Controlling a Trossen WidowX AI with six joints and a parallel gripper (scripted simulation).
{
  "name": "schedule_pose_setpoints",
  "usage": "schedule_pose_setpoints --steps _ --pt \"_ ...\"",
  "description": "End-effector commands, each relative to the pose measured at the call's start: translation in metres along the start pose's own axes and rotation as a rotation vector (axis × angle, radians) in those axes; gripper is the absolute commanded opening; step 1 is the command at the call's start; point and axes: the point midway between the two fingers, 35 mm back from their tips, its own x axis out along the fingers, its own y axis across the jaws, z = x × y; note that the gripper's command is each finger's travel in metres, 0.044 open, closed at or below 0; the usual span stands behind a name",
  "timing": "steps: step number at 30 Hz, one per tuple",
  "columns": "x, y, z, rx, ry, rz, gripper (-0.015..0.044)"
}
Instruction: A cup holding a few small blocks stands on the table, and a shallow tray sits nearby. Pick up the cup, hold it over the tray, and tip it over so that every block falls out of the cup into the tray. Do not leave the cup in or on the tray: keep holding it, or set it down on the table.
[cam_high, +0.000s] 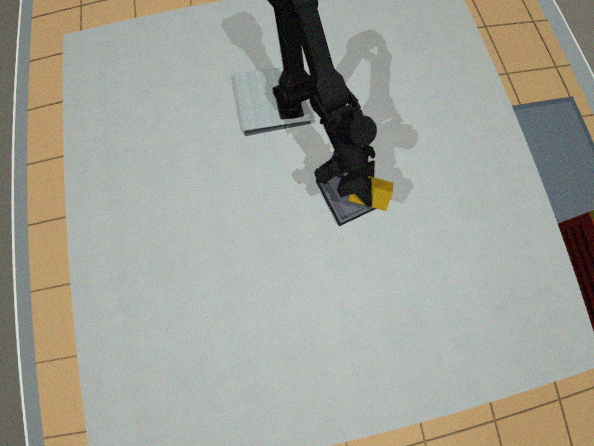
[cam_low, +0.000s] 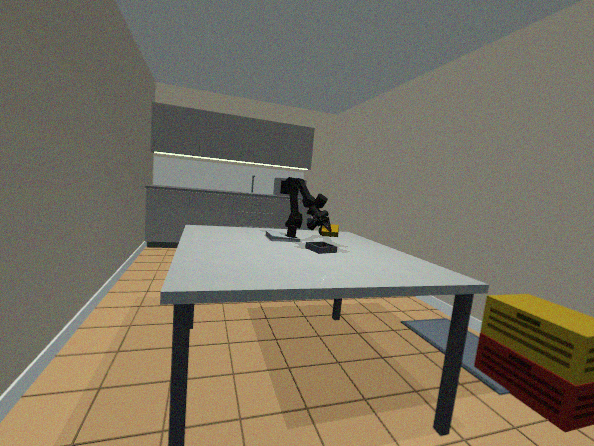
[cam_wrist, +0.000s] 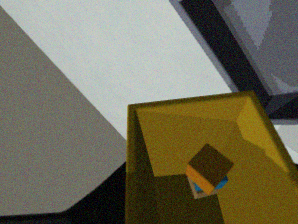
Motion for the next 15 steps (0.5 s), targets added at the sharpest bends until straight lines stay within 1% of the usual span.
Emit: schedule_pose_setpoints --steps 1,15 --pt "0.0013 -0.0003 0.0011 0.099 -0.005 0.002 0.0000" --pt "0.0033 -0.0008 0.0011 0.405 -0.005 0.003 0.0000"
